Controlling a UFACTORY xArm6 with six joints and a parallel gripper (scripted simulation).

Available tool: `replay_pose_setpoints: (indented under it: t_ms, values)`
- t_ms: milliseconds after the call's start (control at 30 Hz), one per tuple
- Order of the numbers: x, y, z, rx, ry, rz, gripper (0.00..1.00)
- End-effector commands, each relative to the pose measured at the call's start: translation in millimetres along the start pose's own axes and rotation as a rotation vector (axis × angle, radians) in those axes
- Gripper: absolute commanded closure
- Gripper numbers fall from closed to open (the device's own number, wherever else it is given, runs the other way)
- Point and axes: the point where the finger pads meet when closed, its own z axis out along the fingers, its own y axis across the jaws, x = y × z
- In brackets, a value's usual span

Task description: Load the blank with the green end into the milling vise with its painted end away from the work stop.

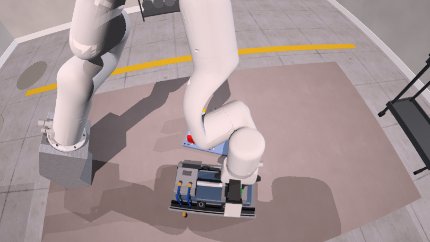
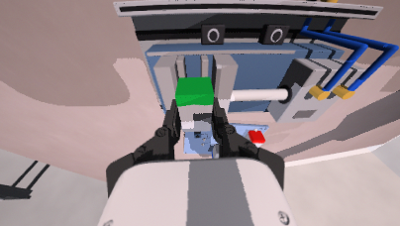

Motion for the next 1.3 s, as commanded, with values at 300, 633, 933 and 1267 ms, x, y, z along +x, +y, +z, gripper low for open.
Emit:
replay_pose_setpoints:
  t_ms: [300,633,933,1267]
  values:
    - [0.1,-1.4,-0.5,0.003,0.001,0.0,1.0]
    - [0.1,-1.5,-0.7,0.004,0.001,0.0,0.0]
    - [0.1,-1.5,-0.7,0.004,0.001,0.0,0.0]
    - [0.1,-1.5,-0.7,0.004,0.001,0.0,0.0]
